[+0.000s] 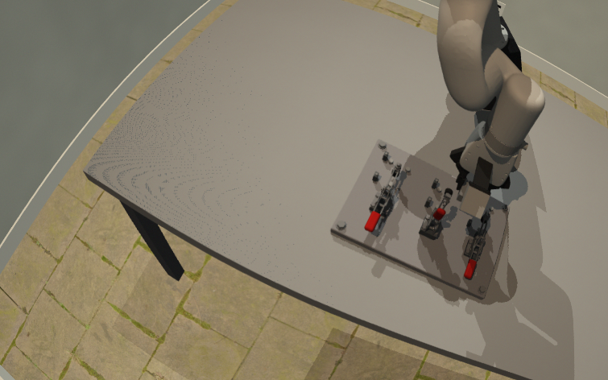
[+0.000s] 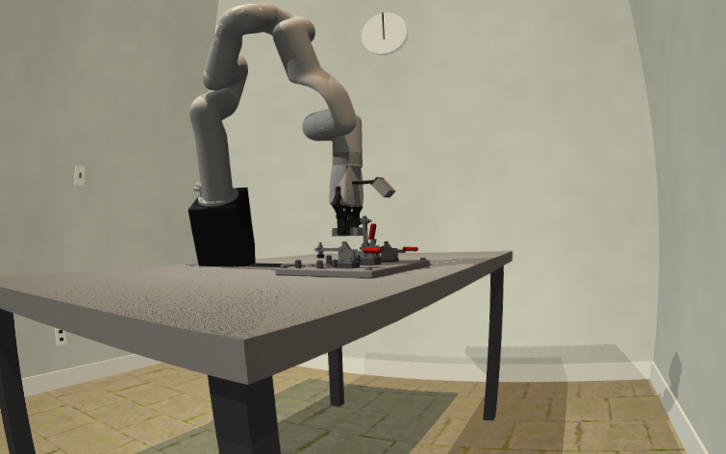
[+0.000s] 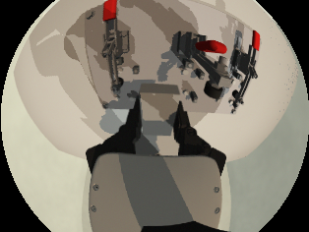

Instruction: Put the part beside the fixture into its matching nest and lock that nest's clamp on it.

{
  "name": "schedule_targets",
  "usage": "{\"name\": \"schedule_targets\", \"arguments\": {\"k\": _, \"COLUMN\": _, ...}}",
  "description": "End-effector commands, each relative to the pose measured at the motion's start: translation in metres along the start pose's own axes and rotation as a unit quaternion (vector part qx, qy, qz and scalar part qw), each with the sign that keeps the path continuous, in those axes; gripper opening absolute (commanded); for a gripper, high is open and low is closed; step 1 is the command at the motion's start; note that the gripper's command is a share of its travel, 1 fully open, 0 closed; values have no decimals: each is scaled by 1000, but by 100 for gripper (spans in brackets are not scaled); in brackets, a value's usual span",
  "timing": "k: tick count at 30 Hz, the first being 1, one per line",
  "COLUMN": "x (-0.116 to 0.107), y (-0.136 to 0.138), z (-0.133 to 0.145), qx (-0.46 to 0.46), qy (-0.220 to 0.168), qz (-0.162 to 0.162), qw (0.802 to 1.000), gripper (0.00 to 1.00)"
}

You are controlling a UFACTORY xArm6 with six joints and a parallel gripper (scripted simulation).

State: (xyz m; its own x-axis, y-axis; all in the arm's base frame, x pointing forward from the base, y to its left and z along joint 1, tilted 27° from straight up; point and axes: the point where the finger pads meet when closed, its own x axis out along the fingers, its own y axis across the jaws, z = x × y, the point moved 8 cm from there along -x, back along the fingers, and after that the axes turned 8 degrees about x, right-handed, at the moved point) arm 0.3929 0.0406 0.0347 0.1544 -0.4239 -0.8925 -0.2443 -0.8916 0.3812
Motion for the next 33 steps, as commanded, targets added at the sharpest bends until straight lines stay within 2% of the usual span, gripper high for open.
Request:
{"name": "schedule_targets", "arguments": {"k": 1, "x": -1, "y": 23, "z": -5, "qx": 0, "qy": 2, "qz": -3, "qw": 1000, "gripper": 0}}
{"name": "schedule_targets", "arguments": {"k": 12, "x": 0, "y": 39, "z": -7, "qx": 0, "qy": 2, "qz": -3, "qw": 1000, "gripper": 0}}
{"name": "schedule_targets", "arguments": {"k": 33, "x": 0, "y": 39, "z": -7, "qx": 0, "qy": 2, "qz": -3, "qw": 1000, "gripper": 0}}
